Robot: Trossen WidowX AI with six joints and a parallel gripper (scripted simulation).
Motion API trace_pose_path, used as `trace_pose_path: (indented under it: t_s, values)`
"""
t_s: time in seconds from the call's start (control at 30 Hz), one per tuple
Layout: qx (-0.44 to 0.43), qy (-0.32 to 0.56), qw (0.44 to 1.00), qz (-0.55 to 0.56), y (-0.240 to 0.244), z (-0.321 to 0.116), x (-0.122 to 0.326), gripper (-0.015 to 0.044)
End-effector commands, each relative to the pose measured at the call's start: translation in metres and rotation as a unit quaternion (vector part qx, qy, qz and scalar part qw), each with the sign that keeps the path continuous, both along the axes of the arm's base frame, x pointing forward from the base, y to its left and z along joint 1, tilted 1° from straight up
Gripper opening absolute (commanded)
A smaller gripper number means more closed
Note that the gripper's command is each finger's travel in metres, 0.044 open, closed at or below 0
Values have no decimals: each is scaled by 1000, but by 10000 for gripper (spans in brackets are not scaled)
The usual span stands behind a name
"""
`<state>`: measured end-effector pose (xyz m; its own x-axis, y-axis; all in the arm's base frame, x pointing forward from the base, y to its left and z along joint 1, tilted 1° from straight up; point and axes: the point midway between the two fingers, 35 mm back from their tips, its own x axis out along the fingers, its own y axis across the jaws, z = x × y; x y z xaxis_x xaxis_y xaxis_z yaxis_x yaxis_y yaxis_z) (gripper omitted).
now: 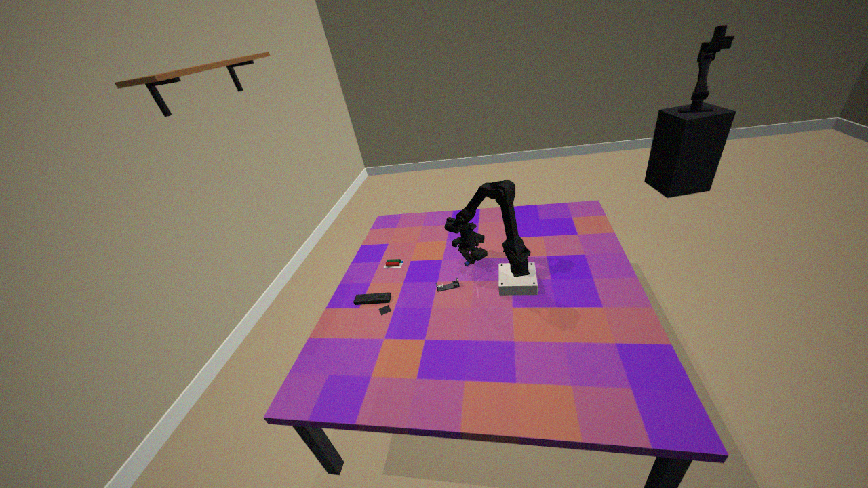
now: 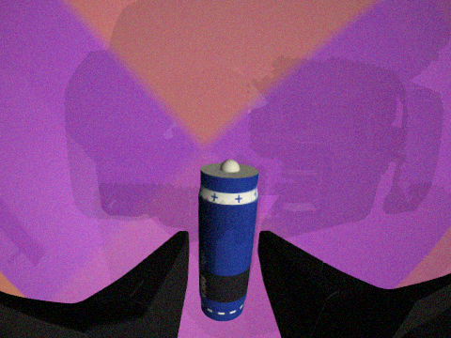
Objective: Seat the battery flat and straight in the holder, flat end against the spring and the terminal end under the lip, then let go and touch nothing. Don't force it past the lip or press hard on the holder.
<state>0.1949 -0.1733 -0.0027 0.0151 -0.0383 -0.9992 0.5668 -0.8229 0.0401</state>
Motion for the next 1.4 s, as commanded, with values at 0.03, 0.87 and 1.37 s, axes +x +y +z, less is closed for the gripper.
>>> trace_pose_path:
  t_s: [0.03, 0.87, 1.37]
  values:
    - [0, 0, 1000, -2, 0, -1, 0, 81]
    - [2, -8, 998, -68, 36, 58, 45, 63]
    - [11, -15, 975, -223, 126, 72, 110, 63]
